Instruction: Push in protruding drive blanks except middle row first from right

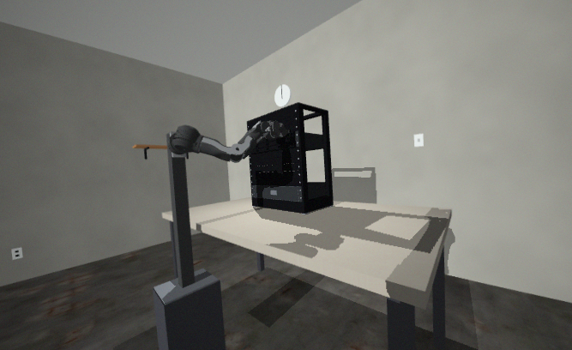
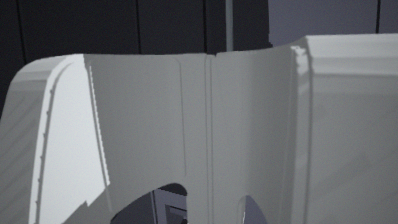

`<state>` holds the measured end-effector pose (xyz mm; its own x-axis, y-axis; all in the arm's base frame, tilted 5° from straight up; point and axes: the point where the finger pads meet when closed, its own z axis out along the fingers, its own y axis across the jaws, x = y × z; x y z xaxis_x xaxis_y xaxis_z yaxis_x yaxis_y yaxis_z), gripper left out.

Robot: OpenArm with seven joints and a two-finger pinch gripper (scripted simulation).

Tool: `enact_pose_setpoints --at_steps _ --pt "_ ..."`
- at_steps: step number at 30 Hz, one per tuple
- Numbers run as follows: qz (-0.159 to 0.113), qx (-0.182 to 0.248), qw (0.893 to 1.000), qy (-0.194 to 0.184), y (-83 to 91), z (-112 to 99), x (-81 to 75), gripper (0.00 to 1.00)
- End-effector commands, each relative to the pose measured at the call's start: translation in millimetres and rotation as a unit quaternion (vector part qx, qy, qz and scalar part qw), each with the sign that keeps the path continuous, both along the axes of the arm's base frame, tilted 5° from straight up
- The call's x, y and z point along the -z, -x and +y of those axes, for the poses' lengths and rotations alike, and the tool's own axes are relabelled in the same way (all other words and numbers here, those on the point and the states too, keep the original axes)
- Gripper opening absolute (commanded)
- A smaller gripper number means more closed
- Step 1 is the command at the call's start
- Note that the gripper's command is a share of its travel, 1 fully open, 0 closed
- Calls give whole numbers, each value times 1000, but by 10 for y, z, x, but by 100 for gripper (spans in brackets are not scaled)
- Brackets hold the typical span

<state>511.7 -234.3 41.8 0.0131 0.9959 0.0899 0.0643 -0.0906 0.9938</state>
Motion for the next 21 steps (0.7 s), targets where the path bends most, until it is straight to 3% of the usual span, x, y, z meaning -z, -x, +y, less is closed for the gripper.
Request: enact_pose_setpoints --at_steps 1,21 --pt "-28 3 1000 2 0 -15 -155 0" --pt "-28 3 1000 2 -13 -18 -168 0"
